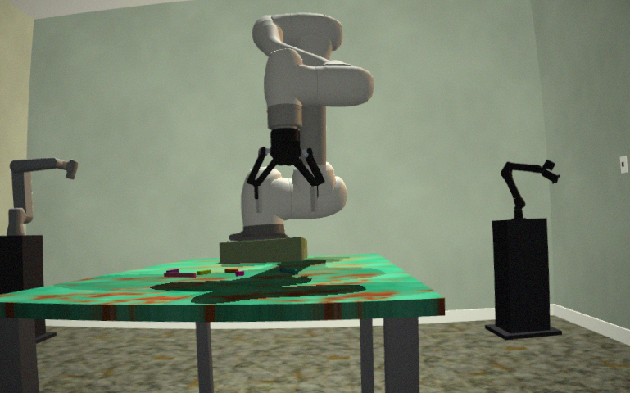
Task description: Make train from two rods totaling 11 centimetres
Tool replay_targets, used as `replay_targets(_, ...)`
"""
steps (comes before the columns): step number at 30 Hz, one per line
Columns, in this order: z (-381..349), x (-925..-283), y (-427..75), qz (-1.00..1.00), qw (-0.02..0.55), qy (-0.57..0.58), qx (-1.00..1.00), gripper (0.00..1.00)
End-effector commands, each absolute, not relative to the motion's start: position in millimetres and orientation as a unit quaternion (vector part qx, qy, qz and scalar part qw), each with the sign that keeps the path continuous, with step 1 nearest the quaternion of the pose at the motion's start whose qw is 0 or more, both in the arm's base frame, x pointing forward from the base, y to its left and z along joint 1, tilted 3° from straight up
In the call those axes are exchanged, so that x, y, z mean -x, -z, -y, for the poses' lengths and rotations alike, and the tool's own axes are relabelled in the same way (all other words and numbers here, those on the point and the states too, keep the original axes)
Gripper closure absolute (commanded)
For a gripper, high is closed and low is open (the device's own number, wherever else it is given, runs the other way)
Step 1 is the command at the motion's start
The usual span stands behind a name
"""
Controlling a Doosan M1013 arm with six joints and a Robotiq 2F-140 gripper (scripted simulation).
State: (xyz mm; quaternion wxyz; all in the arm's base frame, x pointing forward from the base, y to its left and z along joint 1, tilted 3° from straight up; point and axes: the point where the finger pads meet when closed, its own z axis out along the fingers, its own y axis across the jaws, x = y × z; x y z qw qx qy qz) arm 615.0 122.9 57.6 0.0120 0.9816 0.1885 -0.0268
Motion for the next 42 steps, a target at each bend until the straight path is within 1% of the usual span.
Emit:
replay_targets(1,-123.5,-615.9,-76.7,-0.189,0.012,0.027,-0.982,0.0)
replay_targets(11,-124.1,-616.7,-93.3,-0.189,0.012,0.027,-0.982,0.0)
replay_targets(42,-124.1,-616.7,-93.5,-0.189,0.012,0.027,-0.982,0.0)
